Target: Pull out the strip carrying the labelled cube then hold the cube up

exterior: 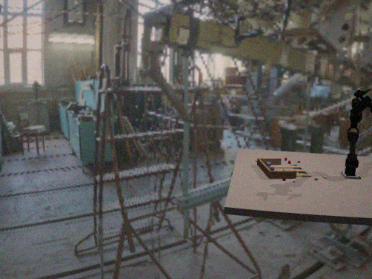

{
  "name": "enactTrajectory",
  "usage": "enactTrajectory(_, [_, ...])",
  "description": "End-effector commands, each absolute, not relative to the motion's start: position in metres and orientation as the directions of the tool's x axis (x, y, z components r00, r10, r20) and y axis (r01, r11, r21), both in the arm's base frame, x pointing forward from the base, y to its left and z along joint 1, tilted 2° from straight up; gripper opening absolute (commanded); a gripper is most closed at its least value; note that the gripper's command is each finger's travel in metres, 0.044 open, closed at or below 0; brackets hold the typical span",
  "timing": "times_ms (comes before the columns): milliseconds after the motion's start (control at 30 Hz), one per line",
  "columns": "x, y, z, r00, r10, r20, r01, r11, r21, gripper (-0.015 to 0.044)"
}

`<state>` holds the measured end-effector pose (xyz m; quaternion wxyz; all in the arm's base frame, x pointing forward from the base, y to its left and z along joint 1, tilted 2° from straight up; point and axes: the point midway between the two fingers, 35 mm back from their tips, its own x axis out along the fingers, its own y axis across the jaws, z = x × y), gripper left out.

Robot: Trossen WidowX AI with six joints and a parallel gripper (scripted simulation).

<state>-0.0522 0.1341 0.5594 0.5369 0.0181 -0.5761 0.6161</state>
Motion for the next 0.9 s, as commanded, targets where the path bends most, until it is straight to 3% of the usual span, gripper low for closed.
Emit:
enactTrajectory(0, [0.002,0.180,0.534,-0.183,0.800,0.571,-0.748,0.263,-0.609,0.0400])
enactTrajectory(200, [0.084,0.209,0.491,0.160,0.888,0.430,-0.797,0.374,-0.474,0.0400])
enactTrajectory(400, [0.169,0.203,0.438,0.495,0.834,0.242,-0.770,0.551,-0.323,0.0400])
enactTrajectory(633, [0.251,0.153,0.367,0.793,0.609,-0.016,-0.603,0.781,-0.161,0.0400])
enactTrajectory(867, [0.297,0.072,0.292,0.917,0.276,-0.287,-0.301,0.952,-0.047,0.0400])
